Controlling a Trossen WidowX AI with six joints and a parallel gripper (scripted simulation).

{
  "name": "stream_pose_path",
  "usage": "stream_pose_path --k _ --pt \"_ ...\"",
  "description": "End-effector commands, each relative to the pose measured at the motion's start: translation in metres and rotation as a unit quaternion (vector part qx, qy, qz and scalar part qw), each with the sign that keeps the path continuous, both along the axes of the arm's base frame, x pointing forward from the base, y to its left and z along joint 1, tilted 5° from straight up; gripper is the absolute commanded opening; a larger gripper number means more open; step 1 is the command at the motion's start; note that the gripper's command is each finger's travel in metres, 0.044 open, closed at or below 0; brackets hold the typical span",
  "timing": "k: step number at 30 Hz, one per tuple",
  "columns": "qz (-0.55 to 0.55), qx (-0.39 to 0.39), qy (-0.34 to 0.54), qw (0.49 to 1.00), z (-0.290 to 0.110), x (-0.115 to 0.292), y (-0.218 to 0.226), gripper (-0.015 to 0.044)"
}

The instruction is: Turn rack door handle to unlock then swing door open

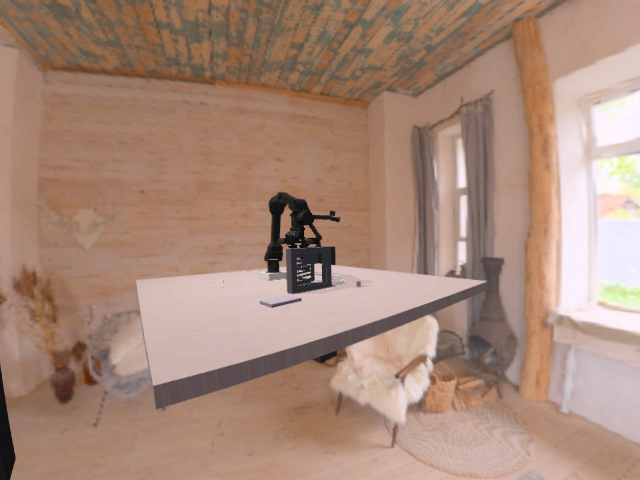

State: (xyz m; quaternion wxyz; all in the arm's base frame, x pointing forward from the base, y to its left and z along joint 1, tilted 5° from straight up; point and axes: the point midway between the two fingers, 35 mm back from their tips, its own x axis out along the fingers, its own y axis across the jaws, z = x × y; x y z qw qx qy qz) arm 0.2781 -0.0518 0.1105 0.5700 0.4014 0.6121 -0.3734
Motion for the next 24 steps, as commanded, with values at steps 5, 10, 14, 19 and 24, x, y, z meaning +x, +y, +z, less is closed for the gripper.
stream_pose_path --k 5,10,14,19,24 --pt "0.07 -0.001 -0.008 0.998 -0.001 -0.009 -0.009 0.0022" --pt "0.105 0.0 -0.01 0.994 -0.002 -0.016 -0.016 0.0022" --pt "0.133 0.0 -0.012 0.991 -0.002 -0.021 -0.022 0.0022" --pt "0.168 0.001 -0.014 0.986 -0.003 -0.027 -0.03 0.0022" --pt "0.202 0.001 -0.016 0.979 -0.003 -0.032 -0.038 0.0022"
